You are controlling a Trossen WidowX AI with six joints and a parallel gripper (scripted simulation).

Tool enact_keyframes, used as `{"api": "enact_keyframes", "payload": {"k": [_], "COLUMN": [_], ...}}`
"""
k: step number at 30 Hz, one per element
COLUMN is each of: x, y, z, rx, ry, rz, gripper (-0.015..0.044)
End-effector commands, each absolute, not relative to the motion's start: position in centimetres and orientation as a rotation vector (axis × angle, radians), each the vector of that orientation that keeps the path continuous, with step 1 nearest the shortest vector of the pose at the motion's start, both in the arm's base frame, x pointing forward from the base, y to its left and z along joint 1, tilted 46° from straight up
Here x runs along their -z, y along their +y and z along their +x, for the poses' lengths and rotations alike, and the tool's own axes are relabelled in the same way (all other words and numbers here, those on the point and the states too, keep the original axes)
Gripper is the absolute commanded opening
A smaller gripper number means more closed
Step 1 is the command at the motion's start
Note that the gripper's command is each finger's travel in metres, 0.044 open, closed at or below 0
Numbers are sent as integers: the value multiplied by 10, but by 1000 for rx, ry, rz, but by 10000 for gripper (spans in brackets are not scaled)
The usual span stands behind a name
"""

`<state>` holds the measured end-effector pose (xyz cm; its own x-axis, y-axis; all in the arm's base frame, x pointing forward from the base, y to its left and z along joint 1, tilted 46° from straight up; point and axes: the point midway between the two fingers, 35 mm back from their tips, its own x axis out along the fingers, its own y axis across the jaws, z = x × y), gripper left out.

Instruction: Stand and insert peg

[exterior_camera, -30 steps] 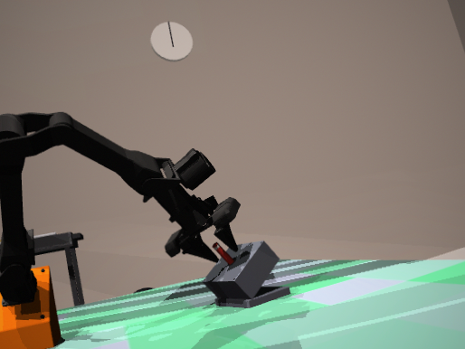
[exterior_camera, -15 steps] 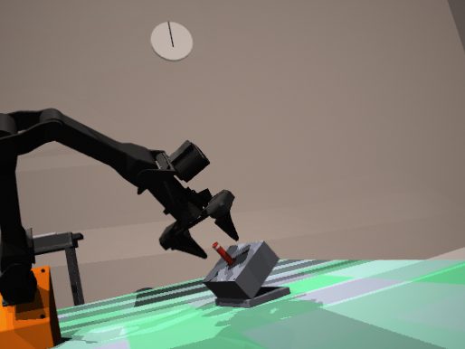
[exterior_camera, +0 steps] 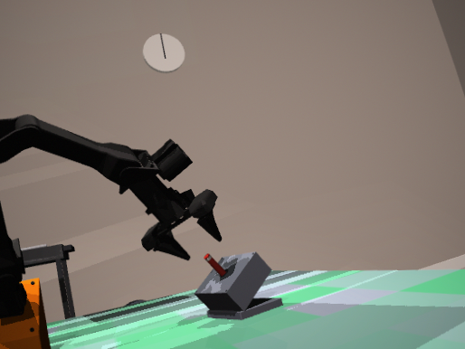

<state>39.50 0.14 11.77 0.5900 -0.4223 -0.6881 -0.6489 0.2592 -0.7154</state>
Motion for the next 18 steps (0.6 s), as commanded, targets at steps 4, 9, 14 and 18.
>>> {"api": "enact_keyframes", "payload": {"k": [4,9,14,18], "x": [-129,-135,-142,-145], "y": [8,13,18,22], "z": [387,381,375,370], "rx": [-188,-190,-191,-192], "ry": [1008,1009,1009,1009], "rz": [-1362,-1363,-1364,-1364], "gripper": [440,440,440,440]}}
